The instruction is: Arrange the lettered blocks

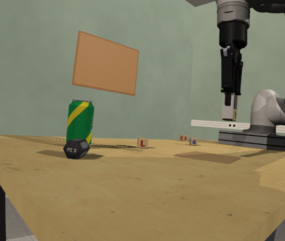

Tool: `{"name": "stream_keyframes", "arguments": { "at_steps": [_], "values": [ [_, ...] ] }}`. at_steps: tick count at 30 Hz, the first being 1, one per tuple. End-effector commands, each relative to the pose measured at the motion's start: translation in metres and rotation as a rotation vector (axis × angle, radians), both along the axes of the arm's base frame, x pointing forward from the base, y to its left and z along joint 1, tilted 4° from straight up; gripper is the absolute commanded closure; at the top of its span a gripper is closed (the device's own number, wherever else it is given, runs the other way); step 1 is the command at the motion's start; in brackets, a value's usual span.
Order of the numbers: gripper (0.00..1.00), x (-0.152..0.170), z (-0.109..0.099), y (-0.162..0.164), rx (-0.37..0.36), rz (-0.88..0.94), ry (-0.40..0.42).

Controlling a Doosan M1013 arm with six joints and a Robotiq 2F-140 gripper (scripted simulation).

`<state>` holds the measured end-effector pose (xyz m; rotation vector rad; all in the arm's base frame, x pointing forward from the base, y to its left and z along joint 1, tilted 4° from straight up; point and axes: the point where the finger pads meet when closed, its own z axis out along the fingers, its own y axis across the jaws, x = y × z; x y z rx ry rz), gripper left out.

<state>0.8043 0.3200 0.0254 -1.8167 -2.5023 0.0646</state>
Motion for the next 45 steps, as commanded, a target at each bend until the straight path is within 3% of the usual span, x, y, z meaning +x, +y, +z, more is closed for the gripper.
{"name": "stream_keyframes", "arguments": {
  "at_steps": [1,17,31,45],
  "values": [
    [0.76,0.000,0.000,0.005,0.004,0.017,0.004],
    [0.76,0.000,-0.003,0.005,0.005,0.017,0.002],
    [0.76,-0.005,-0.058,0.004,0.004,0.017,0.004],
    [0.76,-0.008,-0.097,0.004,0.004,0.017,0.004]
  ]
}}
